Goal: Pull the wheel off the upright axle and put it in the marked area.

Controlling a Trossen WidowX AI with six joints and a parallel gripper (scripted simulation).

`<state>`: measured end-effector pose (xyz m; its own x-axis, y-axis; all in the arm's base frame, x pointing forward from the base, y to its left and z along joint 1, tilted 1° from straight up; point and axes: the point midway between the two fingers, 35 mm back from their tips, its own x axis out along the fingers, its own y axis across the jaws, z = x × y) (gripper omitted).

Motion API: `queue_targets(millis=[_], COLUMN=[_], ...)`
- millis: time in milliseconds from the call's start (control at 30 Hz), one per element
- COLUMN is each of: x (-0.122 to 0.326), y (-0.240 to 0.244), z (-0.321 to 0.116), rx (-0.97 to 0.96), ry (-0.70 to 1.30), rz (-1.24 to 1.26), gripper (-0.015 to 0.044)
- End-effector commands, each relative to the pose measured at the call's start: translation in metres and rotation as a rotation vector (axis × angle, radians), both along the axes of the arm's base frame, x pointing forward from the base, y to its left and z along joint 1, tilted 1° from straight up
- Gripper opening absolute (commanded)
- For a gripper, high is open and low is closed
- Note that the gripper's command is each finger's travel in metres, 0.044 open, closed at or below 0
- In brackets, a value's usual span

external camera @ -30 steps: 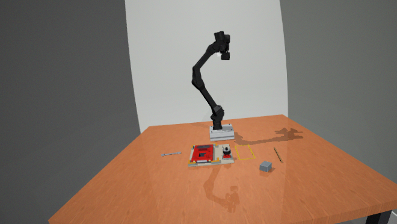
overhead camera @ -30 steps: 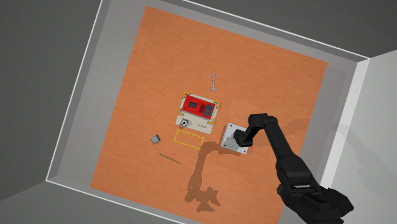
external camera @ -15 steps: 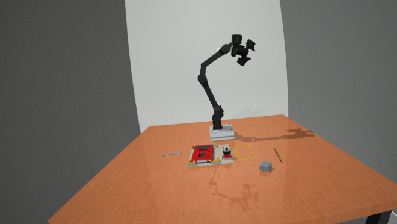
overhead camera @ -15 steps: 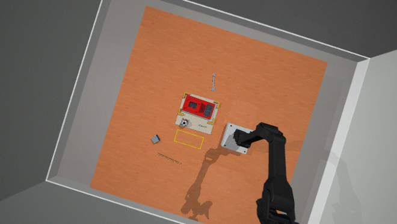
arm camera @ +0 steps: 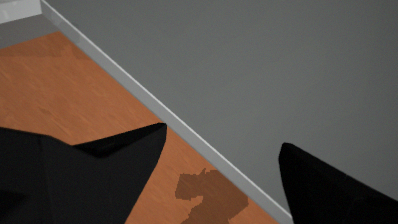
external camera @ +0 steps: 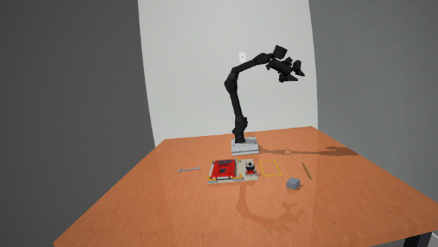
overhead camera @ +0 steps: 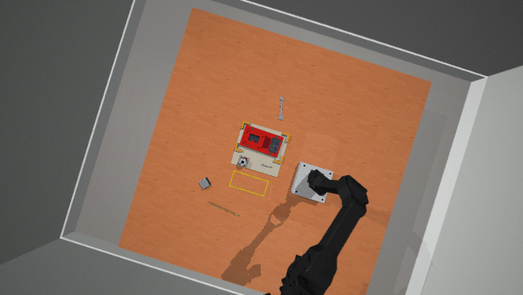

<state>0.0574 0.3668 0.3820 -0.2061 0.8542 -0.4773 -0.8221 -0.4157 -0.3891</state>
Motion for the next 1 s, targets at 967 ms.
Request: queue_targets(millis=[967], x=[0.297], y=[-0.193], z=[-0.221], rx=[-0.604], ry=[0.746], rz=[-1.49], gripper=[0.03])
